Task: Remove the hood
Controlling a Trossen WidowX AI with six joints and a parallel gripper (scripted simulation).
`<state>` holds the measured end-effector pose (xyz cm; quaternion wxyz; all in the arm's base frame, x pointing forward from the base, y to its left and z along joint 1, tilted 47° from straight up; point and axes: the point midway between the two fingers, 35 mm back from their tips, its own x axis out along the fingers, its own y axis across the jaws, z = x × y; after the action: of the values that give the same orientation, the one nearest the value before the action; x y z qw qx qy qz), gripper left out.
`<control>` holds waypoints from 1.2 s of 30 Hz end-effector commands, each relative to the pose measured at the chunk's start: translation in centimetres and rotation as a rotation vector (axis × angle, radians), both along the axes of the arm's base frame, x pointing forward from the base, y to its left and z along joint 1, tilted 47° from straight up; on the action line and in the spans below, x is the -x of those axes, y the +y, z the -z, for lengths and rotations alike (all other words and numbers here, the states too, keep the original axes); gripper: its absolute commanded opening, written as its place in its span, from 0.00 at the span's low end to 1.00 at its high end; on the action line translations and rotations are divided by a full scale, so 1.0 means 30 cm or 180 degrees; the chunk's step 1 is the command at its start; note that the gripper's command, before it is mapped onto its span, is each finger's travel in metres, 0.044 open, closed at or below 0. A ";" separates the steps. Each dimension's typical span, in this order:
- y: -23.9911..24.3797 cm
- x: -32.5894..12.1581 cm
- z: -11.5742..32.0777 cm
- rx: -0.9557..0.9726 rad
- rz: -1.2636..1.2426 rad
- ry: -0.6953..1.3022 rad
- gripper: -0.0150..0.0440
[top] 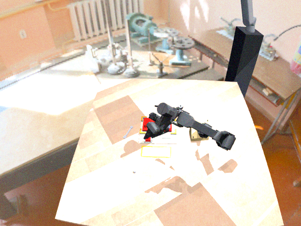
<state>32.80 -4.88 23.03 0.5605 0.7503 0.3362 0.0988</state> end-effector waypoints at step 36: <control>-0.349 0.001 0.870 0.1954 -0.2900 0.0059 1.00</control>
<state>34.32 -14.88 -0.27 0.6726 0.3832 0.6141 0.1537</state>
